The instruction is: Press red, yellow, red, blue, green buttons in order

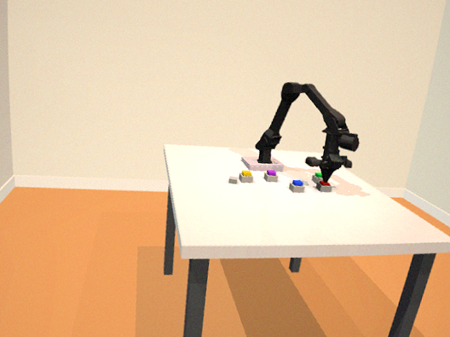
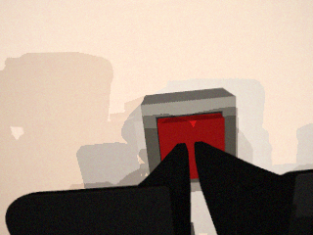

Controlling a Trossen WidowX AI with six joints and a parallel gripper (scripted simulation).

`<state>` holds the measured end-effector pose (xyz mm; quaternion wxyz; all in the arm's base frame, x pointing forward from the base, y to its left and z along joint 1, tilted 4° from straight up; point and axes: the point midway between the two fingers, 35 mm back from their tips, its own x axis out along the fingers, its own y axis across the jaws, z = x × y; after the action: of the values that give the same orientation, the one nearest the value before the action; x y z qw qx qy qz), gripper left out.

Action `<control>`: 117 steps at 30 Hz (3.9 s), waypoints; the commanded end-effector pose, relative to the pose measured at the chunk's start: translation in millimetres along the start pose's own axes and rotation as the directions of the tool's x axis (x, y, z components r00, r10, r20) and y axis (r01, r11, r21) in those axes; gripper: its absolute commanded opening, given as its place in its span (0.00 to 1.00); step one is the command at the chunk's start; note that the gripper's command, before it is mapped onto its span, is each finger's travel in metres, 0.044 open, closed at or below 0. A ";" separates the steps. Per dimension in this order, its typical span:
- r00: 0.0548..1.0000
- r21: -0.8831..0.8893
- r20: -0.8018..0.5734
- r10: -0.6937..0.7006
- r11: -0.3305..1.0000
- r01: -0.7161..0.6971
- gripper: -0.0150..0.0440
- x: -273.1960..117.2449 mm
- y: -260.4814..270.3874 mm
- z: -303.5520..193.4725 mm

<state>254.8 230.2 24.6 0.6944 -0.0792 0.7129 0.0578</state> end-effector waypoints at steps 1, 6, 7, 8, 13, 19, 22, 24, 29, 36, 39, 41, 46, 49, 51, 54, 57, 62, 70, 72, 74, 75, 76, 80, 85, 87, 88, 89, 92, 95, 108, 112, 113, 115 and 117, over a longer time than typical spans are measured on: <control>1.000 0.005 -0.002 -0.006 1.000 0.006 0.29 1.7 -0.9 0.0; 1.000 0.002 -0.001 -0.002 1.000 0.002 0.29 -9.7 0.0 0.4; 1.000 0.004 -0.001 -0.004 1.000 0.004 0.29 -20.7 -0.3 0.4; 1.000 0.005 -0.002 -0.005 1.000 0.005 0.29 -28.1 -0.5 0.2; 1.000 0.005 -0.002 -0.006 1.000 0.006 0.29 -32.6 -0.5 0.3; 1.000 0.005 -0.002 -0.006 1.000 0.006 0.29 -90.3 -0.1 0.5; 1.000 0.005 -0.002 -0.006 1.000 0.006 0.29 -92.3 -0.2 0.4; 1.000 0.005 -0.002 -0.006 1.000 0.006 0.29 -92.5 -3.0 1.2; 1.000 0.005 0.003 -0.007 1.000 0.007 0.29 -97.4 -76.9 14.3; 1.000 0.006 0.006 -0.015 1.000 0.015 0.29 -101.0 -189.9 -0.5; 1.000 0.006 0.005 -0.020 1.000 0.020 0.29 -101.1 -232.2 -18.7; 1.000 0.006 0.003 -0.024 1.000 0.024 0.29 -100.6 -257.7 -34.1; 0.999 0.006 -0.007 -0.032 0.999 0.032 0.29 -98.1 -308.3 -79.5; 0.999 0.006 -0.008 -0.033 0.999 0.033 0.29 -97.6 -313.9 -86.4; 0.999 0.006 -0.008 -0.033 0.999 0.033 0.29 -97.6 -313.9 -86.4; 0.999 0.006 -0.008 -0.033 0.999 0.033 0.29 -79.7 -315.4 -85.1; 0.999 0.006 -0.009 -0.033 0.999 0.033 0.29 -43.8 -316.2 -86.2; 0.999 0.006 -0.009 -0.033 0.999 0.033 0.29 -36.0 -316.0 -87.0; 0.999 0.006 -0.009 -0.033 0.999 0.033 0.29 -25.3 -316.6 -86.7; 0.999 0.006 -0.009 -0.033 0.999 0.033 0.29 -22.0 -316.8 -86.7; 0.999 0.006 -0.009 -0.033 0.999 0.033 0.29 -18.7 -316.9 -86.7; 0.999 0.006 -0.009 -0.033 0.999 0.033 0.29 -17.1 -316.9 -86.7; 0.999 0.006 -0.009 -0.033 0.999 0.033 0.29 -15.4 -317.0 -86.8; 0.999 0.006 -0.009 -0.033 0.999 0.033 0.29 -8.9 -317.1 -87.0; 0.999 0.006 -0.009 -0.033 0.999 0.033 0.29 -3.3 -317.1 -87.4; 0.999 0.006 -0.009 -0.033 0.999 0.033 0.29 -3.3 -317.1 -87.4; 0.999 0.006 -0.009 -0.033 0.999 0.033 0.29 -3.3 -317.1 -87.4; 0.999 0.006 -0.009 -0.033 0.999 0.033 0.29 -3.3 -317.1 -87.4; 0.999 0.006 -0.009 -0.033 0.999 0.033 0.29 -3.3 -317.1 -87.4; 0.999 0.006 -0.009 -0.033 0.999 0.033 0.29 -3.3 -317.1 -87.4; 0.999 0.012 -0.003 -0.034 0.999 0.034 0.29 -7.1 -316.9 -86.5; 0.999 0.006 -0.009 -0.033 0.999 0.033 0.29 -36.0 -316.0 -87.0; 0.999 0.006 -0.009 -0.033 0.999 0.033 0.29 -36.0 -316.0 -87.0; 0.999 0.006 -0.009 -0.033 0.999 0.033 0.29 -36.0 -316.0 -87.0; 0.999 0.006 -0.009 -0.033 0.999 0.033 0.29 -43.8 -316.2 -86.2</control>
<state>232.0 -95.5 70.0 0.6918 -0.0884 0.7152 0.0458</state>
